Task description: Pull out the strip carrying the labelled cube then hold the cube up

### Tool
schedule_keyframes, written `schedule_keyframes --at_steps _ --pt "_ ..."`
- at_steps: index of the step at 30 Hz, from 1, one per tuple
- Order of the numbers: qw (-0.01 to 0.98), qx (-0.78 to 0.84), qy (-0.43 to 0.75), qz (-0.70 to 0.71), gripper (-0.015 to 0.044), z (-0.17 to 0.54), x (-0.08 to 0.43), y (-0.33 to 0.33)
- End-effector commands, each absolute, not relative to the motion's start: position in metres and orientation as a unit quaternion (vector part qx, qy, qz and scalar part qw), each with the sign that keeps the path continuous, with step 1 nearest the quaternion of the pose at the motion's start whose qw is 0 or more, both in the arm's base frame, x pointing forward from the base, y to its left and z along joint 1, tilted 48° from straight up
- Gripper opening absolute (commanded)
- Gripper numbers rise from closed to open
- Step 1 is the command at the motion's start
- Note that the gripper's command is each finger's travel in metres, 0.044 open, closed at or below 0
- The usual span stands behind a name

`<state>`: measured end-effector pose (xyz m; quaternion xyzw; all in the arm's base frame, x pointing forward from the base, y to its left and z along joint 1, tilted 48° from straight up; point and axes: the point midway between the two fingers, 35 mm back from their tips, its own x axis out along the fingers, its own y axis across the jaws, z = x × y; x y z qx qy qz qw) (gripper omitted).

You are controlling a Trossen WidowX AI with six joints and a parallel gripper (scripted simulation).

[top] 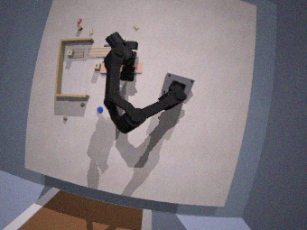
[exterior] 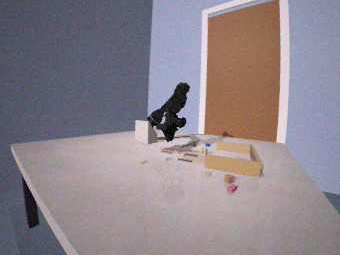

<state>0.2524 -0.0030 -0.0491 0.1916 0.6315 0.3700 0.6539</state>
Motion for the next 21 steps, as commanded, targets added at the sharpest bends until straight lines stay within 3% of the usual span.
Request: schedule_keyframes --at_steps 1,9,21 --pt "0.652 0.195 0.633 0.37 0.0236 -0.046 0.267 0.0" --pt "0.652 0.195 0.632 0.37 0.044 -0.038 0.299 0.003" --pt "0.653 0.195 0.631 0.37 0.044 -0.025 0.347 0.009"
